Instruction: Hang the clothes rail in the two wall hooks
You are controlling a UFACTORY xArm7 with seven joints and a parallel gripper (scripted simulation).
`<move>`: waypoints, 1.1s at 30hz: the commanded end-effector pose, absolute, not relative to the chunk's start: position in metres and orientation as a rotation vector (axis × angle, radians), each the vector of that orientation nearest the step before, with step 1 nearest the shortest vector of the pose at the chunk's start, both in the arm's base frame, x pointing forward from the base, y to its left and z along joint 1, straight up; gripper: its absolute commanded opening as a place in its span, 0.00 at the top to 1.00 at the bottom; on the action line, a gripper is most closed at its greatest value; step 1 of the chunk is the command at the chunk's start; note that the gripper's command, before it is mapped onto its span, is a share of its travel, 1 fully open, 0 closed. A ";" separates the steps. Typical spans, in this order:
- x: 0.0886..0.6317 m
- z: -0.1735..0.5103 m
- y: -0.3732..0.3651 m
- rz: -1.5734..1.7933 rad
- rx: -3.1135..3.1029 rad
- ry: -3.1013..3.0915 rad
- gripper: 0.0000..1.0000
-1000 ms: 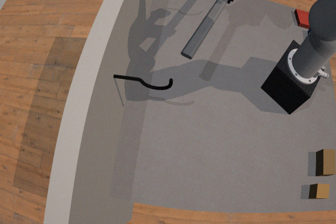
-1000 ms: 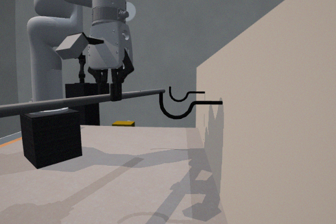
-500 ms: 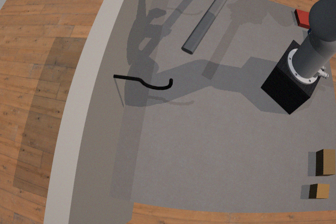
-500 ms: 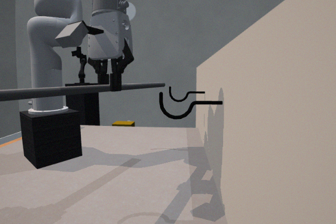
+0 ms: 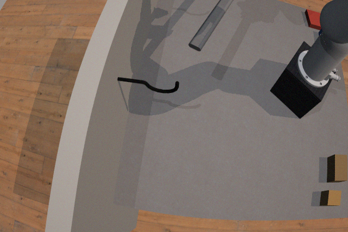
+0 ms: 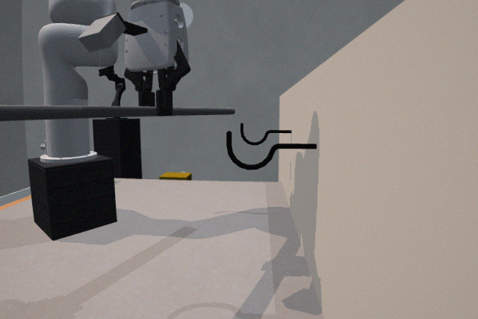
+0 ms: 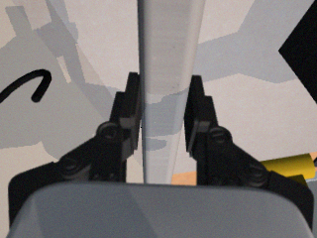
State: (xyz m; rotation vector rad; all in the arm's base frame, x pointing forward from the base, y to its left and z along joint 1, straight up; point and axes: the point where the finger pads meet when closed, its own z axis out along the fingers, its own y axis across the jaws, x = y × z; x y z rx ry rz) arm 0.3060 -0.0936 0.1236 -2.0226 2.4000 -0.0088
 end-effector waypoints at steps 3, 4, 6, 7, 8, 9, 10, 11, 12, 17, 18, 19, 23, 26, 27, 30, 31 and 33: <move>0.307 0.138 -0.094 -0.015 -2.021 2.398 1.00; 0.307 0.140 -0.094 -0.015 -2.021 2.398 1.00; 0.307 0.143 -0.094 -0.015 -2.021 2.398 1.00; 0.307 0.145 -0.094 -0.015 -2.021 2.398 1.00; 0.307 0.146 -0.094 -0.015 -2.021 2.398 1.00; 0.307 0.148 -0.094 -0.015 -2.021 2.398 1.00; 0.307 0.148 -0.094 -0.015 -2.021 2.398 1.00; 0.307 0.148 -0.094 -0.015 -2.021 2.398 1.00; 0.307 0.150 -0.094 -0.015 -2.021 2.398 1.00; 0.307 0.158 -0.094 -0.015 -2.021 2.398 1.00; 0.307 0.160 -0.094 -0.015 -2.021 2.398 1.00; 0.307 0.161 -0.094 -0.015 -2.021 2.398 1.00; 0.307 0.168 -0.094 -0.015 -2.021 2.398 1.00; 0.307 0.169 -0.094 -0.015 -2.021 2.398 1.00; 0.307 0.169 -0.094 -0.015 -2.021 2.398 1.00; 0.307 0.169 -0.094 -0.015 -2.021 2.398 1.00; 0.307 0.169 -0.094 -0.015 -2.021 2.398 1.00; 0.307 0.169 -0.094 -0.015 -2.021 2.398 1.00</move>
